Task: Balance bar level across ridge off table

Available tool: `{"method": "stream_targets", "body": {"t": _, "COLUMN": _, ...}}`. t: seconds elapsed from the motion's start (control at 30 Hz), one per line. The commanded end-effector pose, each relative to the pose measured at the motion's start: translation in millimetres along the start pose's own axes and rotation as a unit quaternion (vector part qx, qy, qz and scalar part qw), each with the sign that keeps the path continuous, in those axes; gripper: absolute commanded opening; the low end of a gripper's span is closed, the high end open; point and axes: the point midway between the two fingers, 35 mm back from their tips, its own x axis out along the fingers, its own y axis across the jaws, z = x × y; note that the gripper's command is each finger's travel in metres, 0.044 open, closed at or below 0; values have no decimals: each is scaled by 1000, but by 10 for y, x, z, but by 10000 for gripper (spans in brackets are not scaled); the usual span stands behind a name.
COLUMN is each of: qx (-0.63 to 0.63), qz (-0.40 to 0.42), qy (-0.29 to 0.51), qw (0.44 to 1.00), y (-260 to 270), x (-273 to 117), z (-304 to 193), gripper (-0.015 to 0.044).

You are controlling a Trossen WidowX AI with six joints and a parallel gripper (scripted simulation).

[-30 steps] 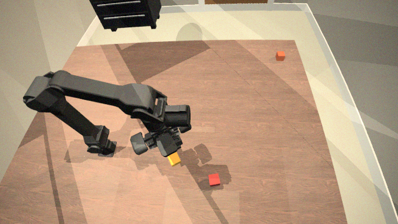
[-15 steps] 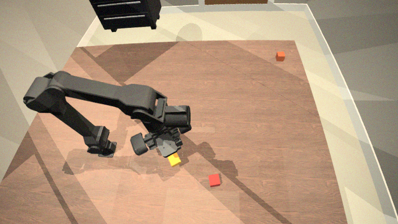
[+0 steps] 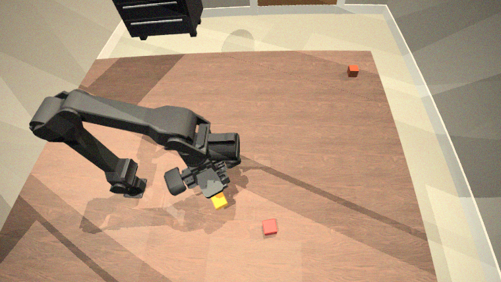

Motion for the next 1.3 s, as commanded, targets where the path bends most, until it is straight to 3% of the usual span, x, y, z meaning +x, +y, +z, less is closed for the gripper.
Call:
{"method": "stream_targets", "body": {"t": 0.0, "qx": 0, "qz": 0, "qy": 0, "qw": 1000, "y": 0, "x": 1, "z": 0, "gripper": 168}}
{"method": "stream_targets", "body": {"t": 1.23, "qx": 0, "qz": 0, "qy": 0, "qw": 1000, "y": 0, "x": 1, "z": 0, "gripper": 185}}
{"method": "stream_targets", "body": {"t": 1.27, "qx": 0, "qz": 0, "qy": 0, "qw": 1000, "y": 0, "x": 1, "z": 0, "gripper": 211}}
